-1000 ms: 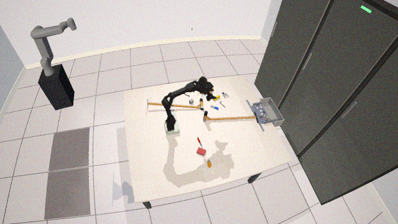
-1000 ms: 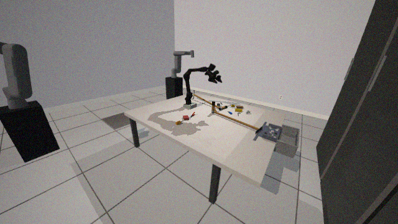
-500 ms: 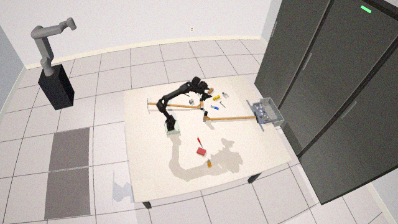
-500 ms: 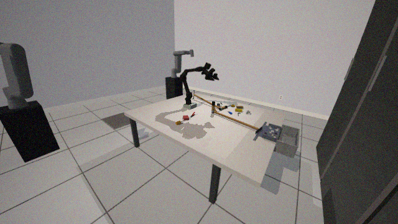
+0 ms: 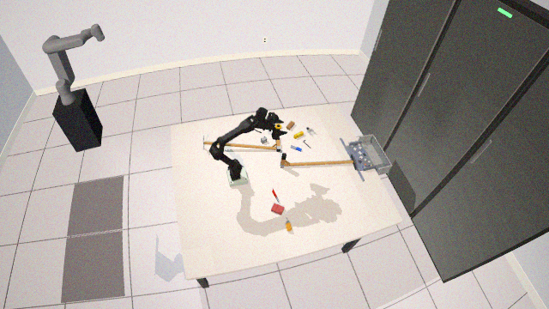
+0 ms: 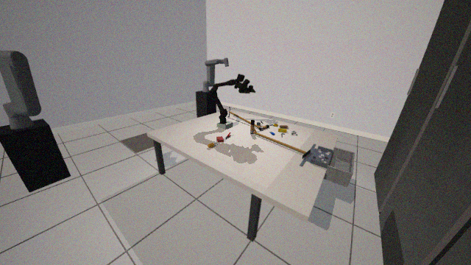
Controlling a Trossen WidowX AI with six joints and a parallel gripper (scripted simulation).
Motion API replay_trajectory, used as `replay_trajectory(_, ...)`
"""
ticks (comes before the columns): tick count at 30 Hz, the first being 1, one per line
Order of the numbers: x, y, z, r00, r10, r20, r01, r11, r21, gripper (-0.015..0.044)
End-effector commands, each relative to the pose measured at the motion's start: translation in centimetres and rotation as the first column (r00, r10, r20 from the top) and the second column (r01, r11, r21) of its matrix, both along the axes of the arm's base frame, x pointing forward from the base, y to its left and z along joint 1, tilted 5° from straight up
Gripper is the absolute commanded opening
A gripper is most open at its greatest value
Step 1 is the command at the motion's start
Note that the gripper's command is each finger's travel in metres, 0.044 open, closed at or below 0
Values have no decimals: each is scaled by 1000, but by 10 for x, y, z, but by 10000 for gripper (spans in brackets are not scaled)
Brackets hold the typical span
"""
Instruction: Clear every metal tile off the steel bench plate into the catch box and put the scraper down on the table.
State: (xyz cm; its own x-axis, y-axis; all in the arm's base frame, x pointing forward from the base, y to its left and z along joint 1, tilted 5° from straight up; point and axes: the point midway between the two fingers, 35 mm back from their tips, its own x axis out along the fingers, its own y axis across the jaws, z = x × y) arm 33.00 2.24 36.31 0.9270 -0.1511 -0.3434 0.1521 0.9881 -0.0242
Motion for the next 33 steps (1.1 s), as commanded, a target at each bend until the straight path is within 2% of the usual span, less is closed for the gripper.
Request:
replay_trajectory(1, -9, -1, 0, 1000, 0, 21, 0, 1000, -6, 440)
replay_trajectory(11, -33, -3, 4, 996, 4, 88, -4, 1000, -3, 440)
replay_trajectory(33, -32, -1, 5, 996, 4, 89, -4, 1000, -3, 440)
